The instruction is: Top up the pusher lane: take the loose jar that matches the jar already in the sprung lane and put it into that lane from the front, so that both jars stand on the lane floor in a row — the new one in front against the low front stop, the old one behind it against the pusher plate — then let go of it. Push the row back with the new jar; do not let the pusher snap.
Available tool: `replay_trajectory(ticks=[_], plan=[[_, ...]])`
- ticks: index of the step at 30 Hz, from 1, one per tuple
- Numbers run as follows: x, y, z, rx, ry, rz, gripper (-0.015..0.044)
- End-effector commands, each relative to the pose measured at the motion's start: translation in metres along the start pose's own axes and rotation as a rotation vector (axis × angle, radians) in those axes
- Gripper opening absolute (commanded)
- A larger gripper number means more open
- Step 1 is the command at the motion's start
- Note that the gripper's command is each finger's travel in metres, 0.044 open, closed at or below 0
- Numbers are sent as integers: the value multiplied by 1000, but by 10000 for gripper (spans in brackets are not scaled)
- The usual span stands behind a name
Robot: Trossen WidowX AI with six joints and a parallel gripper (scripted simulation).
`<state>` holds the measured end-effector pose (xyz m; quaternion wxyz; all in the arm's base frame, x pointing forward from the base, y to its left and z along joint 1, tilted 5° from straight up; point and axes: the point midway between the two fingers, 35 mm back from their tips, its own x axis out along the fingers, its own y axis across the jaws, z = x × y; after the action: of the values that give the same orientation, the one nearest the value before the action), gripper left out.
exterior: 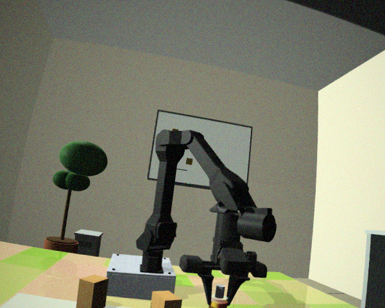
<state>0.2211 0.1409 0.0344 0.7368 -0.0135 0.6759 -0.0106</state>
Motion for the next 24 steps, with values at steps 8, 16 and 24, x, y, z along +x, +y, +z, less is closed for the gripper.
replay_trajectory(ticks=[8,16,24], plan=[[-69,-1,4,2,-8,8,0],[-72,-5,6,1,-8,7,0],[-60,-31,23,1,-10,1,0]])
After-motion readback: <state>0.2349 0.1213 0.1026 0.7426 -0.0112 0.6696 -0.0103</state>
